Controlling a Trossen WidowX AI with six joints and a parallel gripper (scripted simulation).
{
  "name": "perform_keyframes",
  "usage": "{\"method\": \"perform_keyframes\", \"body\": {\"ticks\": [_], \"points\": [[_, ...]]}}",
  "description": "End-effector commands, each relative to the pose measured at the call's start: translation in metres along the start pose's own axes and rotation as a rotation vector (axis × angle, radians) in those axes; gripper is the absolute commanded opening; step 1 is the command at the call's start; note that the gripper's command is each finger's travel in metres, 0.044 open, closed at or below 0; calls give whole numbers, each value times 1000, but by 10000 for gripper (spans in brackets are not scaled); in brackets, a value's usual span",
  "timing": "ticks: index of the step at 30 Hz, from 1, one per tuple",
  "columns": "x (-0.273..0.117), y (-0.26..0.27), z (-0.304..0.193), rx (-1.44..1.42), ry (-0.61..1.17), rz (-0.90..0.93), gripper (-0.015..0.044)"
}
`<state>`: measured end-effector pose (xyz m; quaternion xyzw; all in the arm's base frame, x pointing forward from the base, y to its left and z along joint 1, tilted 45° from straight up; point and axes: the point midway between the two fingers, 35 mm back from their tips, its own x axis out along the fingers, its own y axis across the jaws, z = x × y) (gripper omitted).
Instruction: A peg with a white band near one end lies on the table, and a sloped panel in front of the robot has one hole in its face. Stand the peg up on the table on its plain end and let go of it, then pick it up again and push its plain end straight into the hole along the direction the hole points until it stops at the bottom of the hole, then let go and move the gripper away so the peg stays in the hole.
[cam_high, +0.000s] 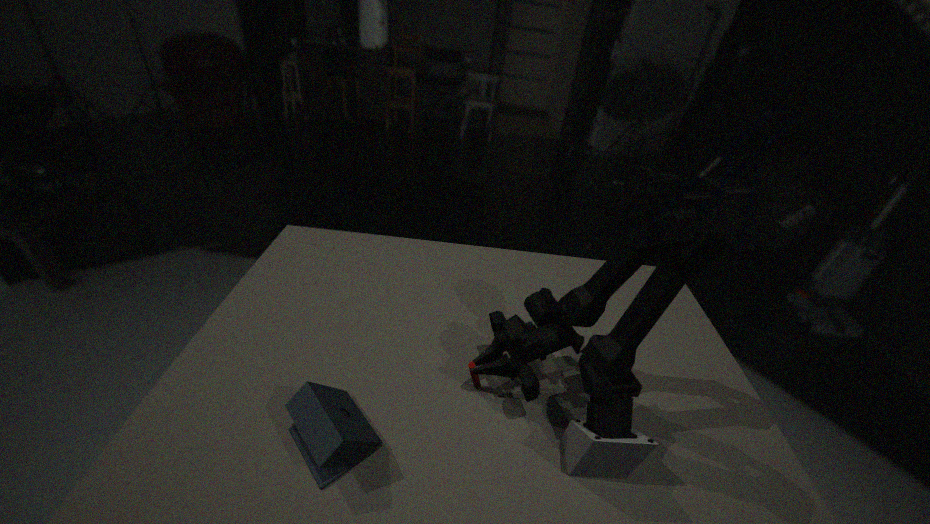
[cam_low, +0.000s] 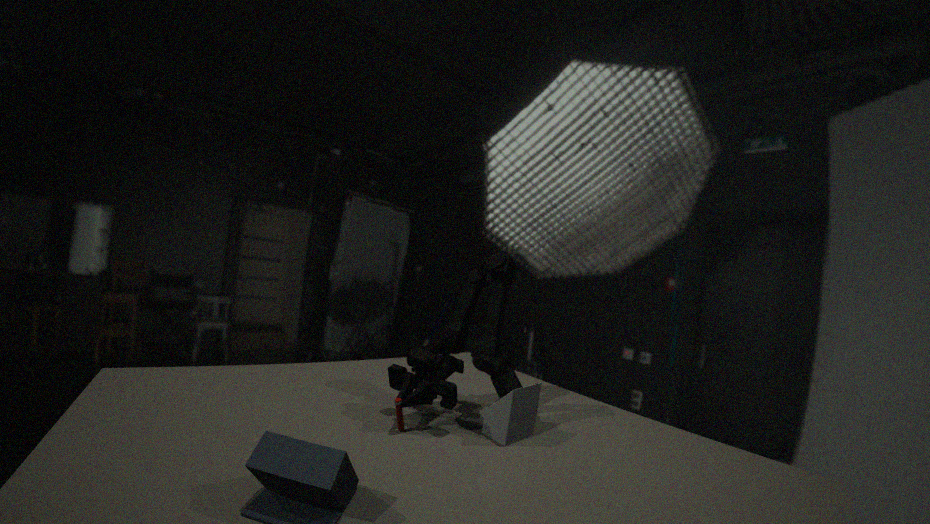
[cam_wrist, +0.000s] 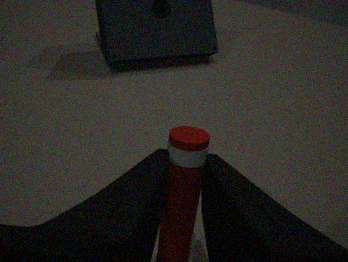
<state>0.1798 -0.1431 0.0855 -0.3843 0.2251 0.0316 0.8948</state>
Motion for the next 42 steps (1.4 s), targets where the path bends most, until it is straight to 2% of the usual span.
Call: {"method": "perform_keyframes", "body": {"ticks": [1, 13, 42], "points": [[-2, 0, -1, 0, -34, 1, 49], [-9, 1, -5, -1, -137, 2, 49], [-10, 2, -11, 7, -121, 6, 49]]}}
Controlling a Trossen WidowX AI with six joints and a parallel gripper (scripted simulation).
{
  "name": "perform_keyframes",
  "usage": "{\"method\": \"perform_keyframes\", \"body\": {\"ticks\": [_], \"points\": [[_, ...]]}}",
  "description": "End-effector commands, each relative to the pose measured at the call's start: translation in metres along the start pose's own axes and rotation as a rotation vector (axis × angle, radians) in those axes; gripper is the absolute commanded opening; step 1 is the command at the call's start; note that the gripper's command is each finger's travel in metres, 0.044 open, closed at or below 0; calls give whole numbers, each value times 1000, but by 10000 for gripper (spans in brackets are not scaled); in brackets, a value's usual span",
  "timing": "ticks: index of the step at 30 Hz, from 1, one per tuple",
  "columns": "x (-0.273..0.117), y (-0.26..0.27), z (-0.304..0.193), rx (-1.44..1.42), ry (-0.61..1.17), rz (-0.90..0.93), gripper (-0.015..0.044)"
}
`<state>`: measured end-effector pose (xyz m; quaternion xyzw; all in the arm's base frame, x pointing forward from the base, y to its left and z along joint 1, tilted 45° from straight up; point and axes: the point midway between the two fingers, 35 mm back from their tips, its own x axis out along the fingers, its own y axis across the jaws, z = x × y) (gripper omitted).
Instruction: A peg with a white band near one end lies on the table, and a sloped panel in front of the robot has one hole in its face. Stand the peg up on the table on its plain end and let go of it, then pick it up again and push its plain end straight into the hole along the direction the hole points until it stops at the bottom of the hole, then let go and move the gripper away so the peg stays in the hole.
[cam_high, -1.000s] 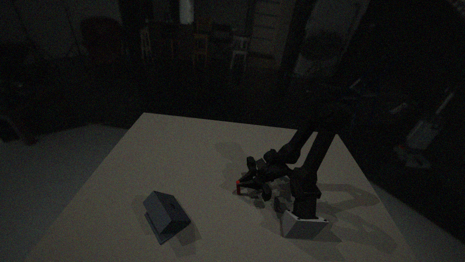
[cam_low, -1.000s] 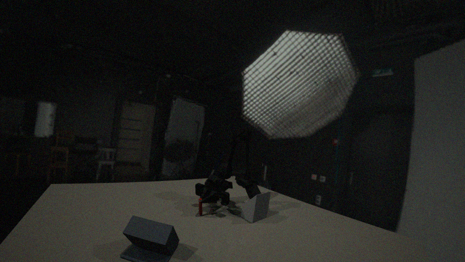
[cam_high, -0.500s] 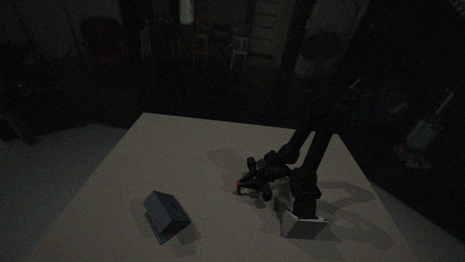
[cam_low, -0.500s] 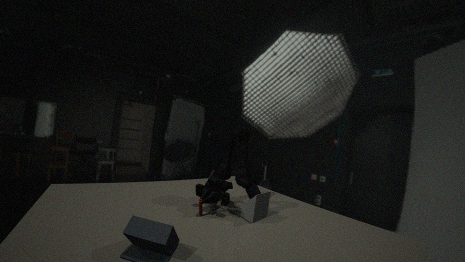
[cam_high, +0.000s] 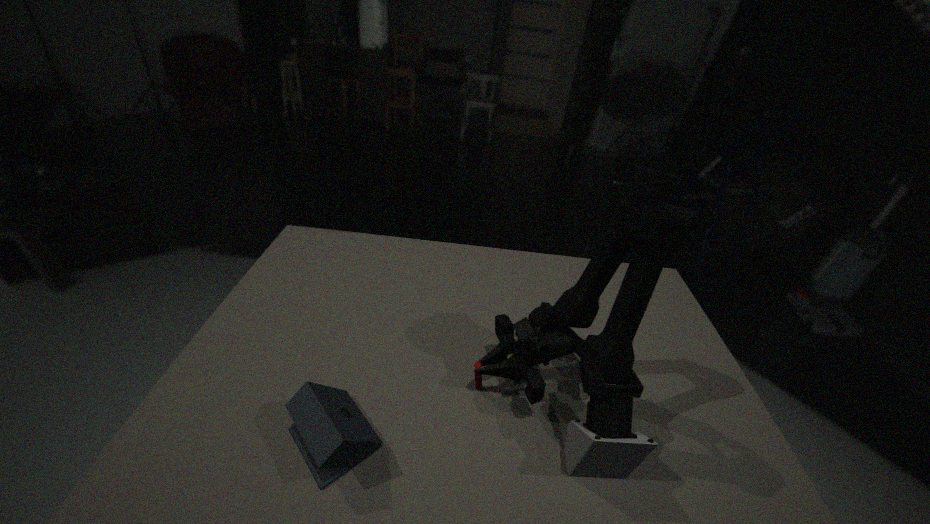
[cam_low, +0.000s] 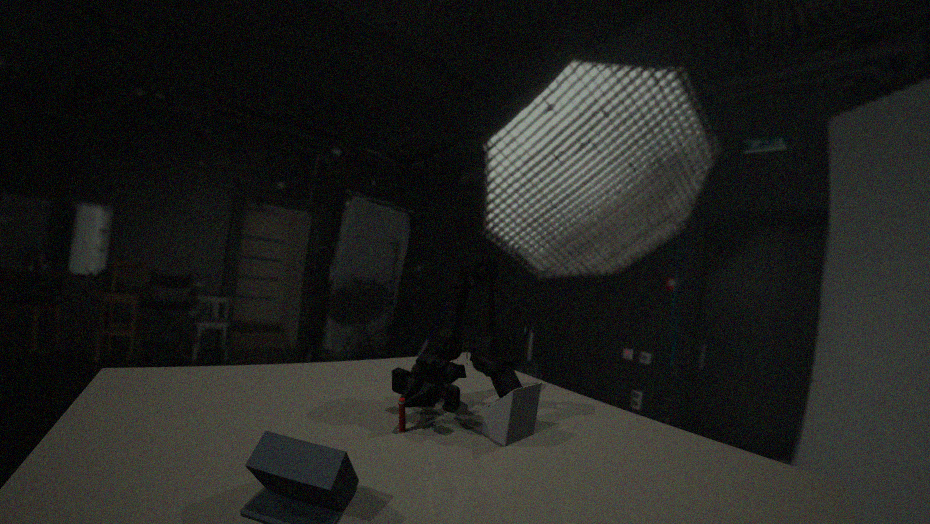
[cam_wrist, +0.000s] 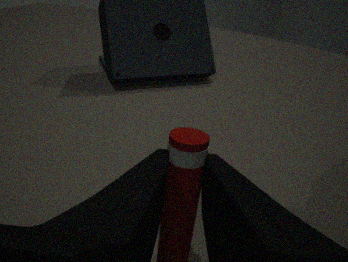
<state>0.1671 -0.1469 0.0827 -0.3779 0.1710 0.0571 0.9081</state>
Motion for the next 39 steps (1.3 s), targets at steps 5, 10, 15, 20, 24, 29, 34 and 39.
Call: {"method": "perform_keyframes", "body": {"ticks": [5, 10, 15, 20, 24, 29, 34, 39], "points": [[-2, 0, -2, -1, -5, 1, 49], [-2, 0, -3, -4, -14, 1, 49], [-3, 1, -3, -6, -24, 2, 49], [-4, 1, -4, -8, -33, 2, 49], [-4, 1, -4, -9, -41, 2, 49], [-5, 1, -5, -11, -50, 2, 49], [-5, 1, -5, -12, -60, 2, 49], [-6, 2, -6, -14, -69, 2, 49]]}}
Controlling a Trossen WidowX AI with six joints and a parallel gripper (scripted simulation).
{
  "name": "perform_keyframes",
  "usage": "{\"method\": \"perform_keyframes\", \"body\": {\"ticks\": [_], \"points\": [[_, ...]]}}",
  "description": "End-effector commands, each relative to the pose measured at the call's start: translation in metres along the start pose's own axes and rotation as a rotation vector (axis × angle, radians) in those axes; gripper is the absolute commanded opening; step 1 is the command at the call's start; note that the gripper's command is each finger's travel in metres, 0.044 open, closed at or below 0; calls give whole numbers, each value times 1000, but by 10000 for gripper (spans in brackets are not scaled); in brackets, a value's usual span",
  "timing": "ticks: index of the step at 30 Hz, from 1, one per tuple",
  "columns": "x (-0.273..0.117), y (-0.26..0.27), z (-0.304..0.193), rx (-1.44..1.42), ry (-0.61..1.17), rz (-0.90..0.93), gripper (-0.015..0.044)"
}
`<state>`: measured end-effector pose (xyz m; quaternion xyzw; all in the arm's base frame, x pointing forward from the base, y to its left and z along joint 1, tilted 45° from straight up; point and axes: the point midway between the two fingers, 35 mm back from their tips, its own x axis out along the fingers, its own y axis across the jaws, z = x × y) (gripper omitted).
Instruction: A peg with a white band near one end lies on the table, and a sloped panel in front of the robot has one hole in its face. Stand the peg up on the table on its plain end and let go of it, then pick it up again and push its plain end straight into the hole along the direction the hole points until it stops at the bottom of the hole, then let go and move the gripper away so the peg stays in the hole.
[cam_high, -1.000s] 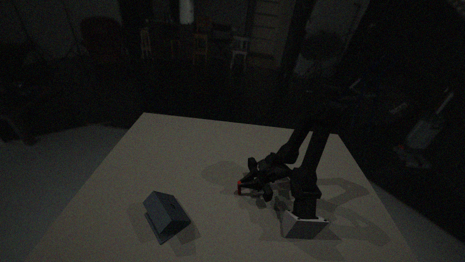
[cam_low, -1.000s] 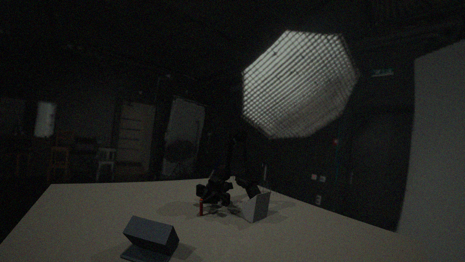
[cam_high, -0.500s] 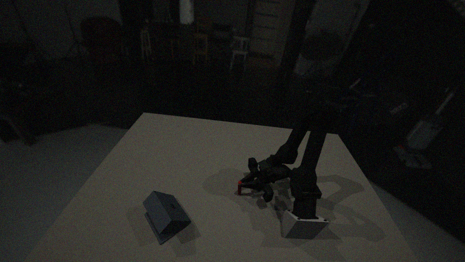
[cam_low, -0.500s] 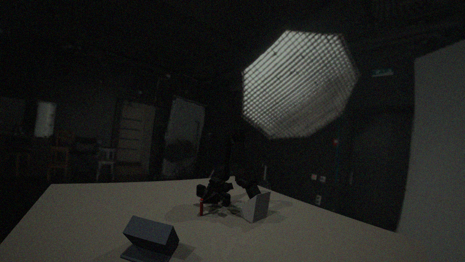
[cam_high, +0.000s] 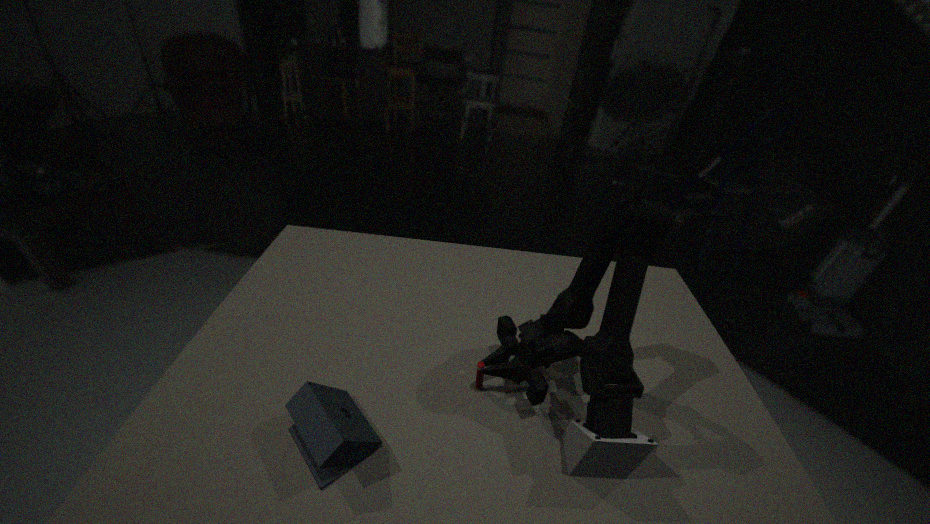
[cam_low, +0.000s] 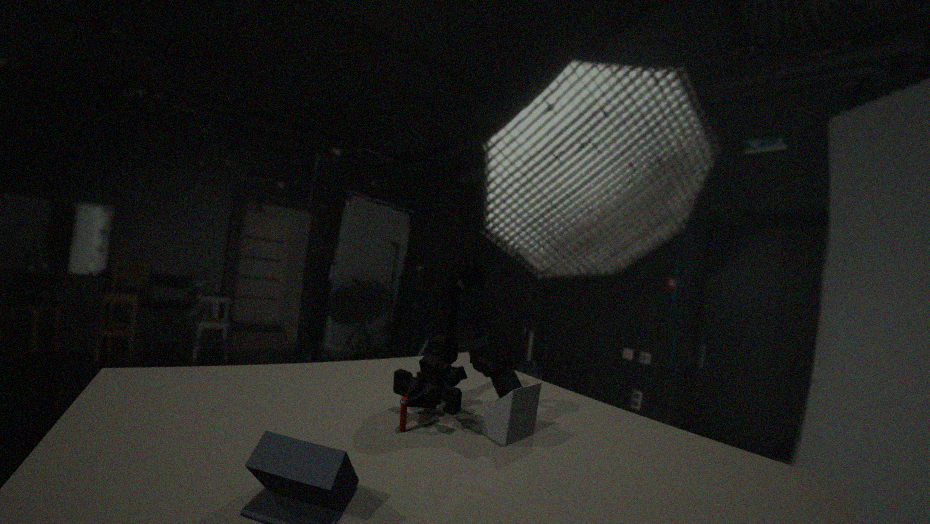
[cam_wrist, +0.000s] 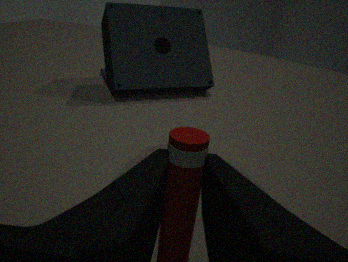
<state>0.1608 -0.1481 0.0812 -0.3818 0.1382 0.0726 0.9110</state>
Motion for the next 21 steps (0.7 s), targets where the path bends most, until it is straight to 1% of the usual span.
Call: {"method": "perform_keyframes", "body": {"ticks": [1, 5, 8, 21], "points": [[-1, 0, -2, 0, 1, 0, 49], [-1, 0, 0, -1, -7, 0, 56], [-1, 0, 0, -1, -9, -1, 130], [-1, 0, 0, -1, -9, -1, 130]]}}
